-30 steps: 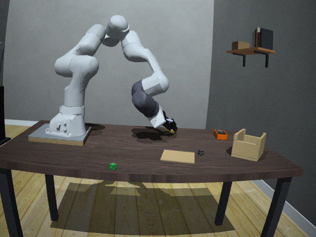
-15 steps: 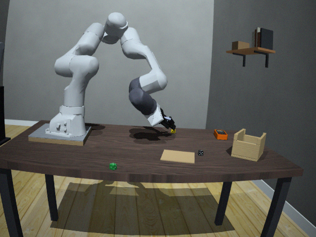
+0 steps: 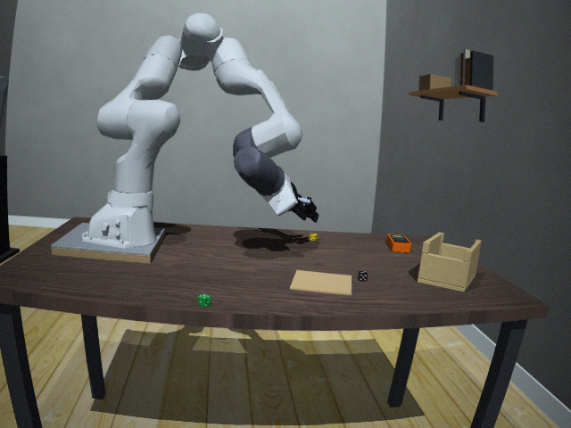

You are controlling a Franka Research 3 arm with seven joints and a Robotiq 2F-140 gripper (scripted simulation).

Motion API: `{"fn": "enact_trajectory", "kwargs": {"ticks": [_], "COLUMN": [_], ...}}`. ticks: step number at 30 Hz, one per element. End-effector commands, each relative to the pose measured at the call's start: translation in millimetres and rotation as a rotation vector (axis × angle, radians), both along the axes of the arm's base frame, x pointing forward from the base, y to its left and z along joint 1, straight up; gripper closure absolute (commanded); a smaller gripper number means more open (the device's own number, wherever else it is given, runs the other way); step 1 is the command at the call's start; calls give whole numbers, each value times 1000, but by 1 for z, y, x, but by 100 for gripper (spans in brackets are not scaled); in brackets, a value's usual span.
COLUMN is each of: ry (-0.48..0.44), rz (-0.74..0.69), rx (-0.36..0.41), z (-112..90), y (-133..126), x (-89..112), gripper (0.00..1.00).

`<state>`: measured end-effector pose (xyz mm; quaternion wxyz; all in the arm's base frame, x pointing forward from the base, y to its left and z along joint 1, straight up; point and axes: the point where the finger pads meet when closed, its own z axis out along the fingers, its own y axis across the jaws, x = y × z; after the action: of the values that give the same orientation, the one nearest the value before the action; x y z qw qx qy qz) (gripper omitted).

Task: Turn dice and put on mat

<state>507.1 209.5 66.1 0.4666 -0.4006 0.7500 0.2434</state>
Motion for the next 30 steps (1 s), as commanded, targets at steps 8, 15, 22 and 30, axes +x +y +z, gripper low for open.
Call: {"fn": "enact_trajectory", "kwargs": {"ticks": [8,15,22,30], "ry": [22,53,218,330], "rz": [-7,24,159,227], "rx": [-15,-12,-39,-96], "z": [21,22,23,21], "y": [-4,4,39,54], "x": [-3,-4,-13,-19], "gripper": [71,71,71,71]}}
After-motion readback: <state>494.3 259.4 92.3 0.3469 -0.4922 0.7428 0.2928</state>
